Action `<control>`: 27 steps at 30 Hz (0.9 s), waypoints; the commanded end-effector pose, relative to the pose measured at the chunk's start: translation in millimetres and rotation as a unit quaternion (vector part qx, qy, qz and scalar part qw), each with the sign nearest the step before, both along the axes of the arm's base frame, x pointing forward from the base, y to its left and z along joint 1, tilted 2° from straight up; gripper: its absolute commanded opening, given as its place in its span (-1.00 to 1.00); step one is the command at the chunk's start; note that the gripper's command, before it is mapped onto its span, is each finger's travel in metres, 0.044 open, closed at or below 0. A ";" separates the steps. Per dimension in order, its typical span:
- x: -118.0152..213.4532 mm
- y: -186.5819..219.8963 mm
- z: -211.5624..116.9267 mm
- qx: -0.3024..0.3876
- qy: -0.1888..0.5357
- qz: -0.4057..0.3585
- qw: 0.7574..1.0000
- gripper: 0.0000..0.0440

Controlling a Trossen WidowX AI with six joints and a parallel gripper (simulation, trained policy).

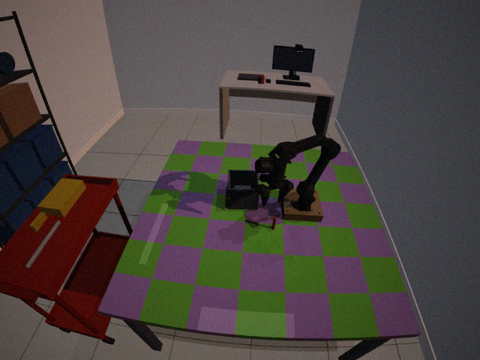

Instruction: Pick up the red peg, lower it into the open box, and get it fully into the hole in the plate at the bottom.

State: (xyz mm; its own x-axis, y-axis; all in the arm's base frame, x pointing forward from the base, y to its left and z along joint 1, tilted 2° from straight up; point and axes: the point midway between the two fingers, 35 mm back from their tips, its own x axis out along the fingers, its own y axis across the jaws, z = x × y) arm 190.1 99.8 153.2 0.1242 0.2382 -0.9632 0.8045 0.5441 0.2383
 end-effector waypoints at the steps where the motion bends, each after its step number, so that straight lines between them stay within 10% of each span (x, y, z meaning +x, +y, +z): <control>1: -8.9 4.8 -7.9 -0.004 0.038 -0.024 0.999 1.00; 27: -32.4 6.6 -79.0 -0.078 0.141 -0.117 0.980 1.00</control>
